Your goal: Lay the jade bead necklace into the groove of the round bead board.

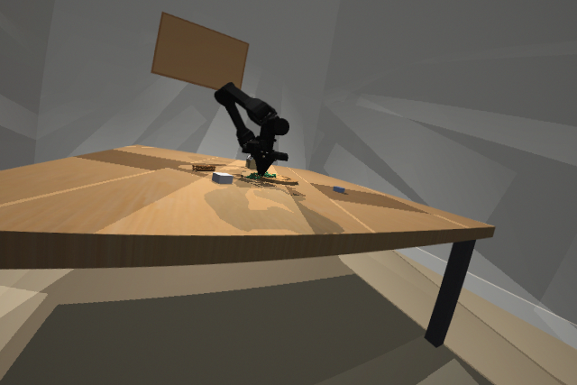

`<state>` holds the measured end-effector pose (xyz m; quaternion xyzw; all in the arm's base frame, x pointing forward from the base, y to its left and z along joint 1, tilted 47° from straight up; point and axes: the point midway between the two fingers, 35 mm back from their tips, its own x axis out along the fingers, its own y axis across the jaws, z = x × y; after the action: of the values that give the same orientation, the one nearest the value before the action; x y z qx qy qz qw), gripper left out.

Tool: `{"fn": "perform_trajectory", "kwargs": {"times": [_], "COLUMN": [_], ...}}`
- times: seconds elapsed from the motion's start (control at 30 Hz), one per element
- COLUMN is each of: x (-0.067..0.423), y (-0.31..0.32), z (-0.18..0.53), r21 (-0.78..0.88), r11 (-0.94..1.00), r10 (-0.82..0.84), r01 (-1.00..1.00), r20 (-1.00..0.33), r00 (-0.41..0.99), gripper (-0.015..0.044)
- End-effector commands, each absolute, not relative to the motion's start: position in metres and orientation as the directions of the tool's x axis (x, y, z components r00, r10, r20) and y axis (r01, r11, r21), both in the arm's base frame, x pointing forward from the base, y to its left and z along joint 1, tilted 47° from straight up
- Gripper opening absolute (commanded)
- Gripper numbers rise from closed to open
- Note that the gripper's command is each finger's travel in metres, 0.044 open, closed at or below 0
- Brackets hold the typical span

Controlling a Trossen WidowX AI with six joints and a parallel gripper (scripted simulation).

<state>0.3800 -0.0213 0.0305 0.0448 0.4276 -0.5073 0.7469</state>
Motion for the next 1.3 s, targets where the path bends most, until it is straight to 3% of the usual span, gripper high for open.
{"fn": "perform_trajectory", "kwargs": {"times": [0.0, 1.27], "x": [0.38, 0.375], "y": [-0.021, 0.0], "z": [0.031, 0.044], "r21": [-0.367, -0.376], "r11": [0.481, 0.483], "r10": [-0.719, -0.723], "r01": [0.796, 0.791], "r20": [-0.684, -0.681], "r00": [0.12, 0.117], "gripper": [0.0, 0.0]}}
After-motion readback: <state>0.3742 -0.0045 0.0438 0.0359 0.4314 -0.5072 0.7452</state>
